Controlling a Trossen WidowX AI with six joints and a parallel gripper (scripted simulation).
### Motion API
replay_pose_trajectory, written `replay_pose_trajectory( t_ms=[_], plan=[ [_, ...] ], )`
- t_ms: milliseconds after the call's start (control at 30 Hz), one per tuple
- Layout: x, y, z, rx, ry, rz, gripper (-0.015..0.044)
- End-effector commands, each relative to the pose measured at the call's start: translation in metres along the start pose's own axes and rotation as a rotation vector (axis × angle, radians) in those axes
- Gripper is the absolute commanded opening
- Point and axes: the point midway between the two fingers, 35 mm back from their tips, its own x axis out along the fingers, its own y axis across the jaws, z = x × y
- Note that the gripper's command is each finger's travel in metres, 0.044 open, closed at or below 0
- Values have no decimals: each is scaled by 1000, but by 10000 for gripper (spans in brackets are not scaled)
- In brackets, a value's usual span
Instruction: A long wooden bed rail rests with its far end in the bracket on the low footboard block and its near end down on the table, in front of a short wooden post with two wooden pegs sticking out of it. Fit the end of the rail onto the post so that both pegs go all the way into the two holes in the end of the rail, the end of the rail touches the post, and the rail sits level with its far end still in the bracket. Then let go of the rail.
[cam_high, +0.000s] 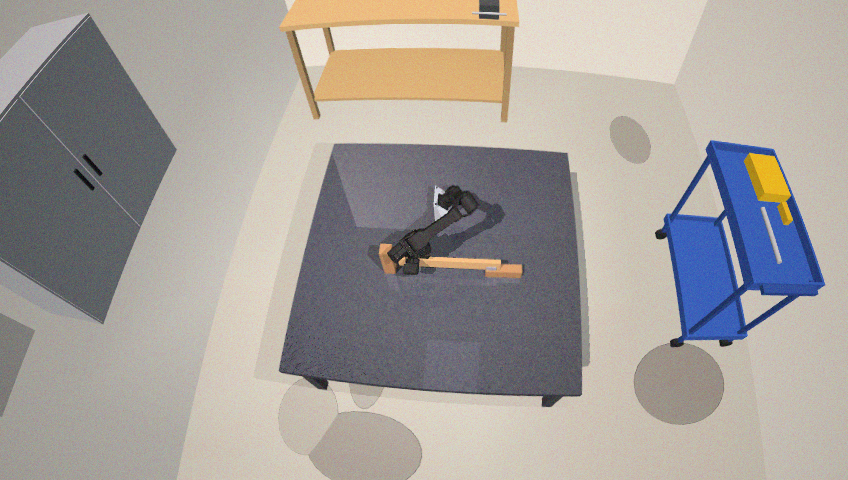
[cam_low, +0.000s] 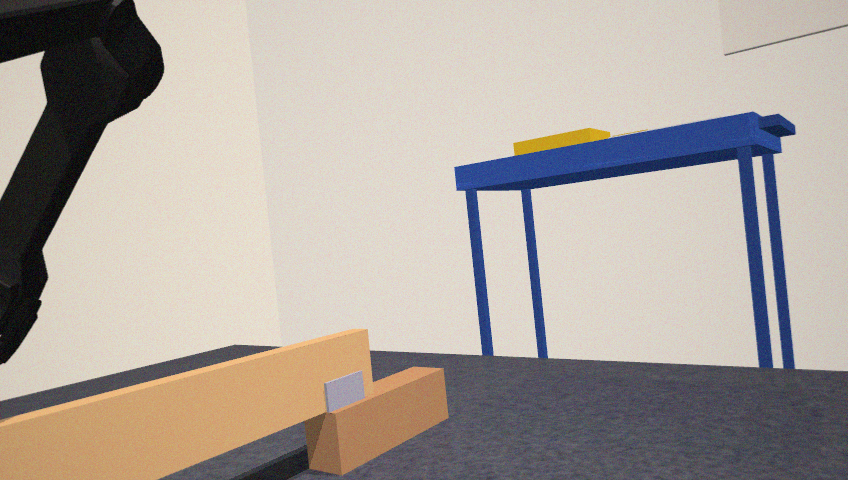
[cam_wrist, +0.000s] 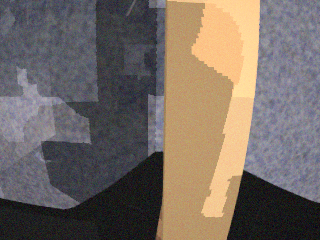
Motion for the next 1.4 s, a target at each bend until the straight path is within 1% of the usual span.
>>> replay_pose_trajectory(
  t_ms=[0, 1367],
  plan=[
    [-4, -1, -4, -1, 7, -7, 0],
    [-5, -1, -16, -1, 8, -7, 0]
  ],
)
